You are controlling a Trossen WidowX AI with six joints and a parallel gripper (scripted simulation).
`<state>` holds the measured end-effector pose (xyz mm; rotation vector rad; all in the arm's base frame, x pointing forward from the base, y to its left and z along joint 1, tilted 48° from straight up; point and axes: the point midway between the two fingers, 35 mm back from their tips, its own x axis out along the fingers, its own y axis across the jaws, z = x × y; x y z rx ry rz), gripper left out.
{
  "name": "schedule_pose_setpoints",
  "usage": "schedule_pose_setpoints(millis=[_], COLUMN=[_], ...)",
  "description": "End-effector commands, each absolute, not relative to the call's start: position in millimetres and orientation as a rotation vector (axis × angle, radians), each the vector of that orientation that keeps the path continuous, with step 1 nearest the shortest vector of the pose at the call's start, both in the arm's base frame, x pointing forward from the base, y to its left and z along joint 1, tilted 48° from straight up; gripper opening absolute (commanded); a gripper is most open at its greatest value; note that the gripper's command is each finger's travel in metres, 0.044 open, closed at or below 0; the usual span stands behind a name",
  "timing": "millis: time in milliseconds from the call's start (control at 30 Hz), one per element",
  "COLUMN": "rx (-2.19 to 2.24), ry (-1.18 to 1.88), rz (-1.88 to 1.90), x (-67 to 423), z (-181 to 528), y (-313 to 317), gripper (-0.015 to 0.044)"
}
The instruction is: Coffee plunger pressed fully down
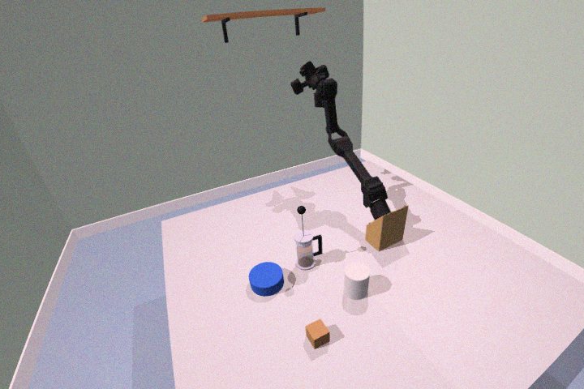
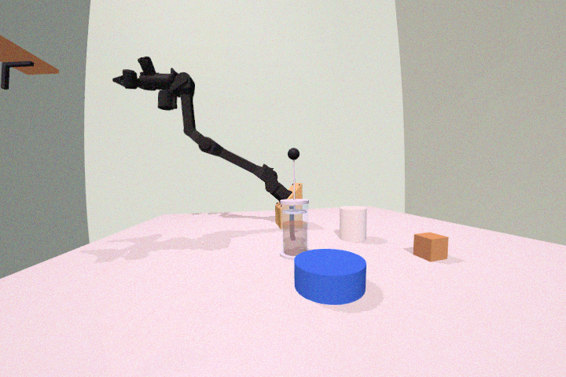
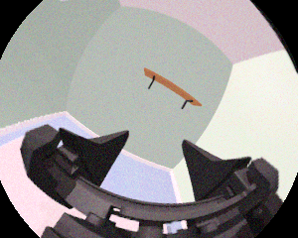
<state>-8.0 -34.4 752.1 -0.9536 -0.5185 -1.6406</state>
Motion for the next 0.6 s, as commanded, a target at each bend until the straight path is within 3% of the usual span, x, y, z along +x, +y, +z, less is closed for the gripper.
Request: schedule_pose_setpoints(millis=[0, 200, 567], rx=[-0.958, -1.117, -1.933], ry=[-0.519, -0.526, -0.497], rz=[-1.640, -1.641, -1.670], x=[-8, -1, 48], z=[752, 759, 755], y=[-34, -5, 131], gripper=[0.0426, 0.0440, 0.0440])
